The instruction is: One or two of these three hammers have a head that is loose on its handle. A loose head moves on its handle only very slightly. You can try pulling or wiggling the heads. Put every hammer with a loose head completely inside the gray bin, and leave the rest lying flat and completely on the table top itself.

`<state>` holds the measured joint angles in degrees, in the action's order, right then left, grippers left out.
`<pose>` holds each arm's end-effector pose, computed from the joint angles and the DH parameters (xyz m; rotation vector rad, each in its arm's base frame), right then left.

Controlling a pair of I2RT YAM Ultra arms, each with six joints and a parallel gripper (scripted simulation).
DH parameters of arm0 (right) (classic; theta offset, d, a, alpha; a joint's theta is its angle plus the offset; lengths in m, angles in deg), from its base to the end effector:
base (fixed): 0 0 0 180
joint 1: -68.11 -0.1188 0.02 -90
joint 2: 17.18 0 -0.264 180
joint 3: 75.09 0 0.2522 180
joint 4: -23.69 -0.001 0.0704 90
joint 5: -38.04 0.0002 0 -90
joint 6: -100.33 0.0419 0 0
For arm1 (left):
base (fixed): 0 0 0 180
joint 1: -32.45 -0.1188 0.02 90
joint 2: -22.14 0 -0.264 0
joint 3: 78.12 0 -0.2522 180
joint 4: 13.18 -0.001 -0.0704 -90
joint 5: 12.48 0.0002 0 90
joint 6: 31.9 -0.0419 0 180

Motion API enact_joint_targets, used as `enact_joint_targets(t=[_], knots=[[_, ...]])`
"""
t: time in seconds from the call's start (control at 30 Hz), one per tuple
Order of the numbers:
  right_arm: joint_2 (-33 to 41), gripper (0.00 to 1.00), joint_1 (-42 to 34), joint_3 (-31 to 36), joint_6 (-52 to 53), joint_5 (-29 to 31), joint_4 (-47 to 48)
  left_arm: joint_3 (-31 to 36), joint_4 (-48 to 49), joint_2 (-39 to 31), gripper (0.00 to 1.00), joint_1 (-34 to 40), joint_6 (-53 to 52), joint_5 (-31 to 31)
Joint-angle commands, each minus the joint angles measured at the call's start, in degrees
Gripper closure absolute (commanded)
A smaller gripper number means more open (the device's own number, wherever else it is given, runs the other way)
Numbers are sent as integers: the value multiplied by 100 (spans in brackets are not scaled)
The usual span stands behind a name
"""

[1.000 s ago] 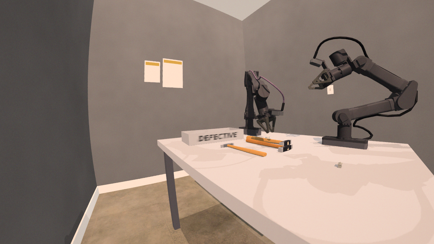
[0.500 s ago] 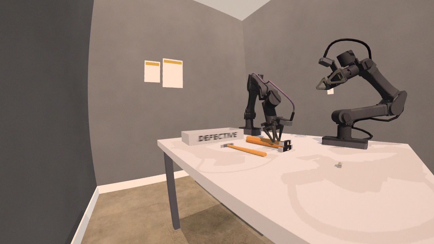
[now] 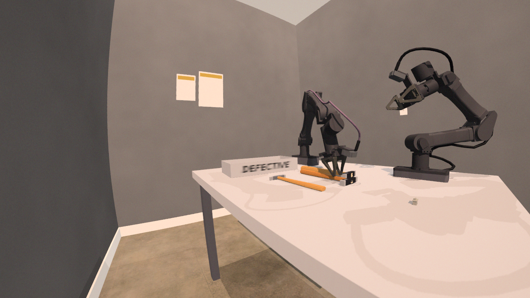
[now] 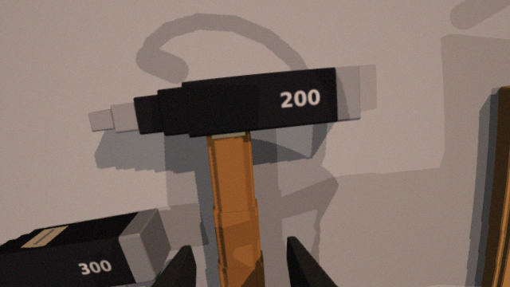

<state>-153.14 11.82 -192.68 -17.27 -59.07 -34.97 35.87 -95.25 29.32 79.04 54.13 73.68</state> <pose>0.2580 0.3978 0.1137 -1.9819 2.1743 0.2599 -0.0030 0.0087 0.3231 0.8137 1.8262 -0.4162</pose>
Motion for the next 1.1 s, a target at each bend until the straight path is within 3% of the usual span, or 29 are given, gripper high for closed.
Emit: enact_joint_targets(t=[0.0,0.63,1.07], knots=[[-89,59,-80,-164,78,44,125,-185,-74,-90,0,-59,-43,42],[-248,59,-98,-175,94,21,275,-185,-74,-90,0,-46,-41,39],[-102,76,-53,-37,44,15,306,-185,-74,-90,0,-46,-41,39]])
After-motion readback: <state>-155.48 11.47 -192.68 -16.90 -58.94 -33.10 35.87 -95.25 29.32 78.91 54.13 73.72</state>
